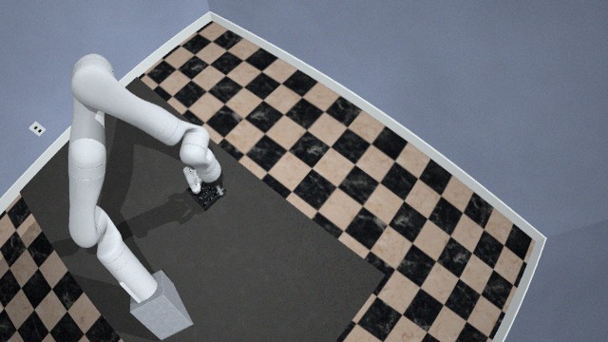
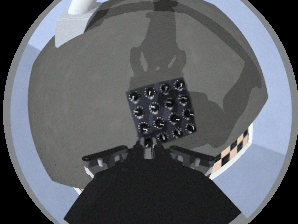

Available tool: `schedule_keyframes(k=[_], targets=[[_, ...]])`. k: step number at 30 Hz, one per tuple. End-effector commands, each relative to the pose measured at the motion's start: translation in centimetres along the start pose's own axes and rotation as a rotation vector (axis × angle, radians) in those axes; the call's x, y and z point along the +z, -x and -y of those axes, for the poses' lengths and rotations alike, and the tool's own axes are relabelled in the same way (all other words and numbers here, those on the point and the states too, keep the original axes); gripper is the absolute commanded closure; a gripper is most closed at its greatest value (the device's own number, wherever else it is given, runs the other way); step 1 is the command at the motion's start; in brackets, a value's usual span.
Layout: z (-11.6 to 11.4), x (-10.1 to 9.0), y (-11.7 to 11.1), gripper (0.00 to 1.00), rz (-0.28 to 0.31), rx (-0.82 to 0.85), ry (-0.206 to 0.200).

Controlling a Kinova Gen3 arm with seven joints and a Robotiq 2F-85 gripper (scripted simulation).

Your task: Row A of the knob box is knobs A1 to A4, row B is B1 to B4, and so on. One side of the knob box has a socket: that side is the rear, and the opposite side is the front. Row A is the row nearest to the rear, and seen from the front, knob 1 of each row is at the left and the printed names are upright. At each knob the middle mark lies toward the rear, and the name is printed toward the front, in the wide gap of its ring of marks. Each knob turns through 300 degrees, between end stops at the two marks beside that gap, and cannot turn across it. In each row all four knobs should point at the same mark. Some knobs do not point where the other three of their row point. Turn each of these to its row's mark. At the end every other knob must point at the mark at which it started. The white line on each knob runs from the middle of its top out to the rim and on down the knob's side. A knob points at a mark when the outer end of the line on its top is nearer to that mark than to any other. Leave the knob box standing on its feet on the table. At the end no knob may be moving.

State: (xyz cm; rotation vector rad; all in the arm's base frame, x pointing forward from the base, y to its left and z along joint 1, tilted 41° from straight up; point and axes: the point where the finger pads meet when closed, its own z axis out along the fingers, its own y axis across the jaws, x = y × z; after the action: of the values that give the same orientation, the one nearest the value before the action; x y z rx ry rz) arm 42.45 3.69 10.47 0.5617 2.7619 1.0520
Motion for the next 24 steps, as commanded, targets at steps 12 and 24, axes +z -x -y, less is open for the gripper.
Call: schedule_keyframes(k=[12,24], targets=[[-0.08,0.04,0.08,0.92,0.002,0.241,-0.003],[-0.09,0.04,0.09,0.92,0.002,0.455,-0.003]])
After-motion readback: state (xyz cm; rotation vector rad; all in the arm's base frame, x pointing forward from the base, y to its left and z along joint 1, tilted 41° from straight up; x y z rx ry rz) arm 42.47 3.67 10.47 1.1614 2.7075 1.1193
